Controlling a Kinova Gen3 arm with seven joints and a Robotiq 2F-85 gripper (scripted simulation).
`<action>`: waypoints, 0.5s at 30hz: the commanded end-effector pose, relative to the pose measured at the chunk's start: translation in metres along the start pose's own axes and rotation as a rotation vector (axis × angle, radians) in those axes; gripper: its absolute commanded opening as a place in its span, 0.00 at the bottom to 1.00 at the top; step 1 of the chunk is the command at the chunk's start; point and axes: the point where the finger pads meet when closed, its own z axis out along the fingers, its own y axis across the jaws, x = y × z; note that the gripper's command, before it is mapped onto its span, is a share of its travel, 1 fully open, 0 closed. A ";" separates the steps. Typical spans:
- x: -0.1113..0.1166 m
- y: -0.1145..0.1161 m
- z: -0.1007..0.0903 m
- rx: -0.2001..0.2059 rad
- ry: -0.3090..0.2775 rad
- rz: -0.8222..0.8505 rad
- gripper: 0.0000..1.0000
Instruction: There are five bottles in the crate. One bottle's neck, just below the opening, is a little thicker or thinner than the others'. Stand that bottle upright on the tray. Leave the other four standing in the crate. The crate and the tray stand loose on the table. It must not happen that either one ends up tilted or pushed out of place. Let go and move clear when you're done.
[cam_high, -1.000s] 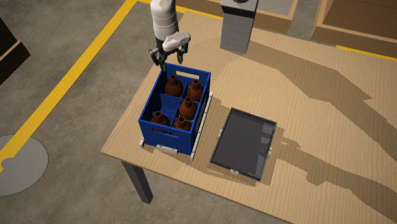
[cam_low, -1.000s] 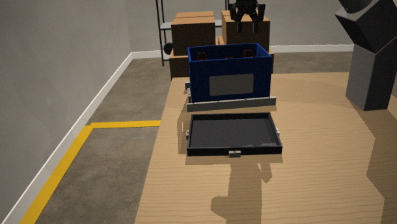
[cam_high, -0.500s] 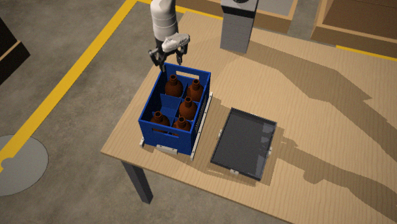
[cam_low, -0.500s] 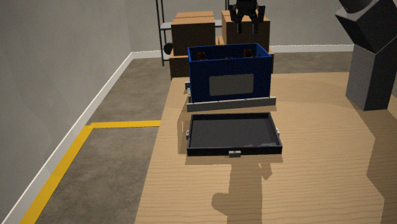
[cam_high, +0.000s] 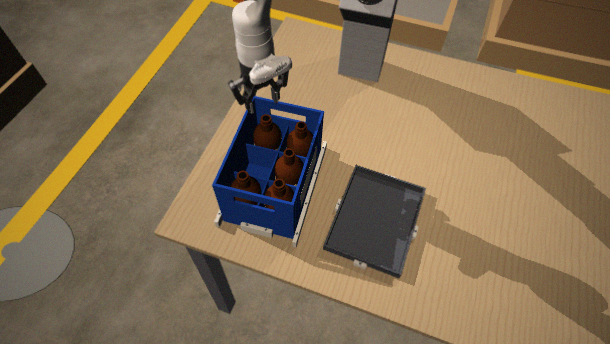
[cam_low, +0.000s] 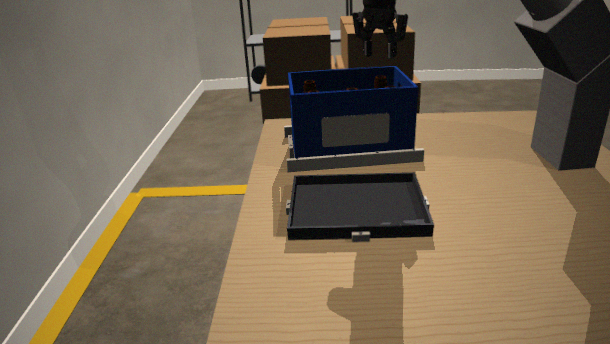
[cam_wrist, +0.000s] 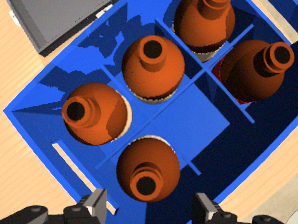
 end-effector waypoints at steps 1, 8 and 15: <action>0.000 -0.002 0.004 0.004 0.002 0.002 0.64; 0.000 -0.003 0.013 0.003 0.003 0.003 0.64; 0.000 -0.003 0.018 0.003 0.004 0.003 0.64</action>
